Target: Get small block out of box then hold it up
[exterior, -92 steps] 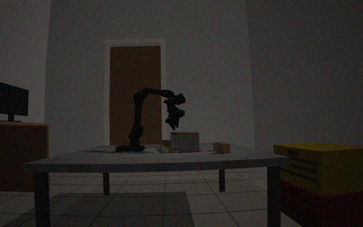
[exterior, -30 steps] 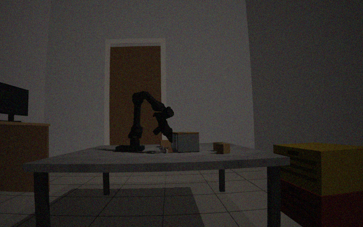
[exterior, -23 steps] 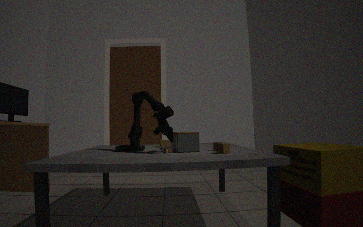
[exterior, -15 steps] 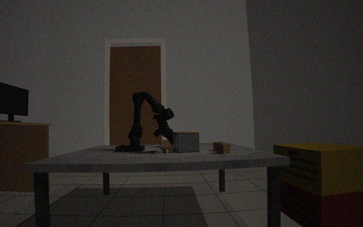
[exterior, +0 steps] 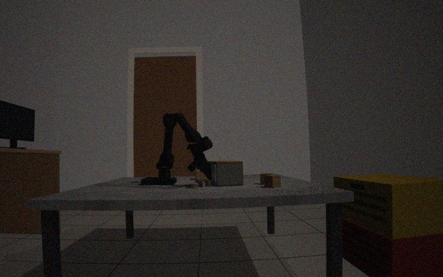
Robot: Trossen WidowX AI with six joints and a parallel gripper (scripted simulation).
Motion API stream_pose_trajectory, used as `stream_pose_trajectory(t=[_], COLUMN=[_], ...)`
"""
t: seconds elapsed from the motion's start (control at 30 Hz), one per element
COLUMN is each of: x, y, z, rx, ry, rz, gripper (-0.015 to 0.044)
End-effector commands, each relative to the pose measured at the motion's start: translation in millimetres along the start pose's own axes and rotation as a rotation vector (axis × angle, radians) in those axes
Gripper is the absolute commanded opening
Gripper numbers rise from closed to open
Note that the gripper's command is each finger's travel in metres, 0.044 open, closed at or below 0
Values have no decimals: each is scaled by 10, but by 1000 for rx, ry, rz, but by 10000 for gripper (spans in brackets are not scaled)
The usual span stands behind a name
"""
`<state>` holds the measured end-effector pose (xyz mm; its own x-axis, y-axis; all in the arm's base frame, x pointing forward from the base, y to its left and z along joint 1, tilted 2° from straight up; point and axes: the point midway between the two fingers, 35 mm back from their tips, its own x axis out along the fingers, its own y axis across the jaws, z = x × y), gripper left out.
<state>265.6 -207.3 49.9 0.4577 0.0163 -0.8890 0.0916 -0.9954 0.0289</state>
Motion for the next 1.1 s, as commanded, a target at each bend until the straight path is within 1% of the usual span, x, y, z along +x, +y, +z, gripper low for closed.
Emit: stream_pose_trajectory(t=[0.0, 0.4, 0.63, 0.73, 0.83, 1.07], x=[59, 203, 203, 203, 152, -230], y=[-10, -9, -9, -9, 43, 20], z=[38, 115, 115, 115, 75, -93], rx=[0, 0, 0, 0, -29, -5], ry=[-1, -2, -2, -2, 5, 0], rz=[-4, -4, -4, -4, 17, 2], gripper=[285, 285, 101, 81, 3, 0])
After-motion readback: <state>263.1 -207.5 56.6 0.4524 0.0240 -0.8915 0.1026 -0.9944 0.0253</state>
